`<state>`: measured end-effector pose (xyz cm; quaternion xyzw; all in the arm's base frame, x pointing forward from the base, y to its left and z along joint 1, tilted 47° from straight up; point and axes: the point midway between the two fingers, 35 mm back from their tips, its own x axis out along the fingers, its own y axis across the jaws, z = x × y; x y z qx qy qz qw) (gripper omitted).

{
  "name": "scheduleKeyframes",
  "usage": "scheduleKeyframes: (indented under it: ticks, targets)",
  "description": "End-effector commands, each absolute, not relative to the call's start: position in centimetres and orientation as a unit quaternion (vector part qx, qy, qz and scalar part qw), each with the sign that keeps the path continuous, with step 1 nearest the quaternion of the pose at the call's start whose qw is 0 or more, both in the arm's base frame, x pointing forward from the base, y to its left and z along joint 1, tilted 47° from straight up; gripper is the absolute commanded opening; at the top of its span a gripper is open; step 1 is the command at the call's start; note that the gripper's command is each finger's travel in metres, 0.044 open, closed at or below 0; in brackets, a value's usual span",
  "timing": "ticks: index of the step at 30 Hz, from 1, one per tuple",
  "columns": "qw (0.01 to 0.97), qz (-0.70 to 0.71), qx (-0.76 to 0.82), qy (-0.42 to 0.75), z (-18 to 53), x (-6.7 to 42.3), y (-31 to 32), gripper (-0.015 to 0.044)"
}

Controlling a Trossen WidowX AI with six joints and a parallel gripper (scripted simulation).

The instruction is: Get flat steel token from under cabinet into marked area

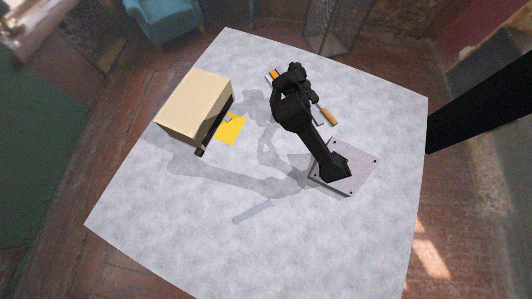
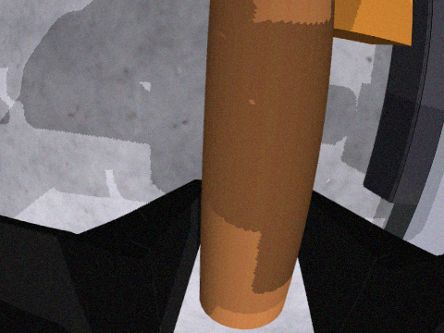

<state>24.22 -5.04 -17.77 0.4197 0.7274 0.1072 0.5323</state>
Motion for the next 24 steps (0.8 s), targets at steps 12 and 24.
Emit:
scheduleKeyframes:
  ticks: [12,24]
  targets:
    - [0.539,0.101,0.419,0.724,-18.67,24.72,-6.46,0.0]
    - [0.539,0.101,0.419,0.724,-19.1,24.84,-6.89,0.0]
